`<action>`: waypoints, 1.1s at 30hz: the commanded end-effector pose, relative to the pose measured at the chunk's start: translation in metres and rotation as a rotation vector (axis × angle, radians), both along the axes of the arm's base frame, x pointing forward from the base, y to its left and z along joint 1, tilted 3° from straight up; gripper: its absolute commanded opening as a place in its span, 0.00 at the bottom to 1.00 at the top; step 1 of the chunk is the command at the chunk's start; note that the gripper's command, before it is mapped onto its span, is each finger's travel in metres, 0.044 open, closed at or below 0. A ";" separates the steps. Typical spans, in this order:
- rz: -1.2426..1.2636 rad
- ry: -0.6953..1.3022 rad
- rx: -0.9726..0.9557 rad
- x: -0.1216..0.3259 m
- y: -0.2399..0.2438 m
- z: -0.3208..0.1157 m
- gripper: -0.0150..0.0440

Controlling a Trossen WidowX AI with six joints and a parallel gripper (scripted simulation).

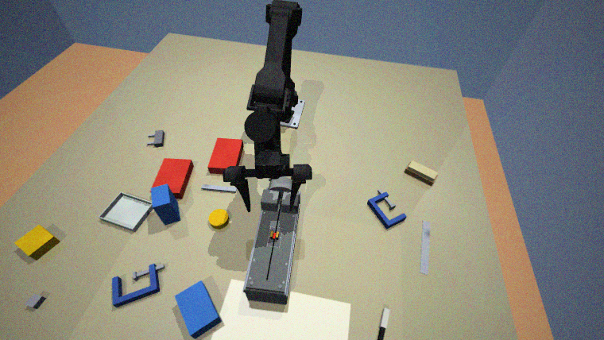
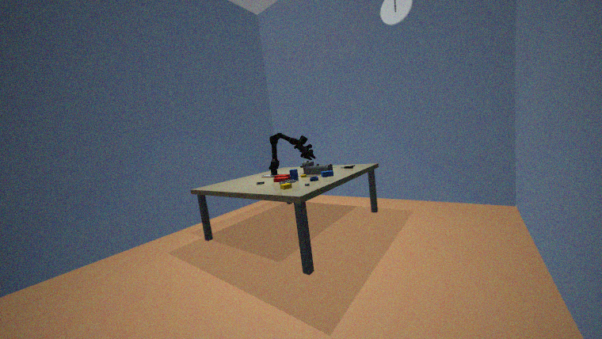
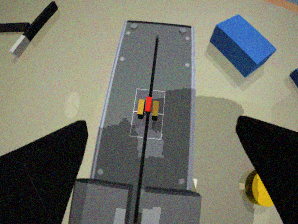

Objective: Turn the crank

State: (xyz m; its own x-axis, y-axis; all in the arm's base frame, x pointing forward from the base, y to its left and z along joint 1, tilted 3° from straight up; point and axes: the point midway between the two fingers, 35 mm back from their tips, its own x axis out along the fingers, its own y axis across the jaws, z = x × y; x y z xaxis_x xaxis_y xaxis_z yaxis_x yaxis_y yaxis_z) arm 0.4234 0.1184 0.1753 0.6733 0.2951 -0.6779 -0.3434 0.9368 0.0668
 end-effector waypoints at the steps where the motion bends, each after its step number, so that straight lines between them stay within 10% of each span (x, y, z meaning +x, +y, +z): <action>1: 0.004 0.002 0.000 0.000 0.000 -0.001 1.00; 15: -0.004 0.001 -0.001 -0.006 -0.002 0.058 1.00; 33: -0.122 0.006 -0.012 -0.118 0.011 0.056 1.00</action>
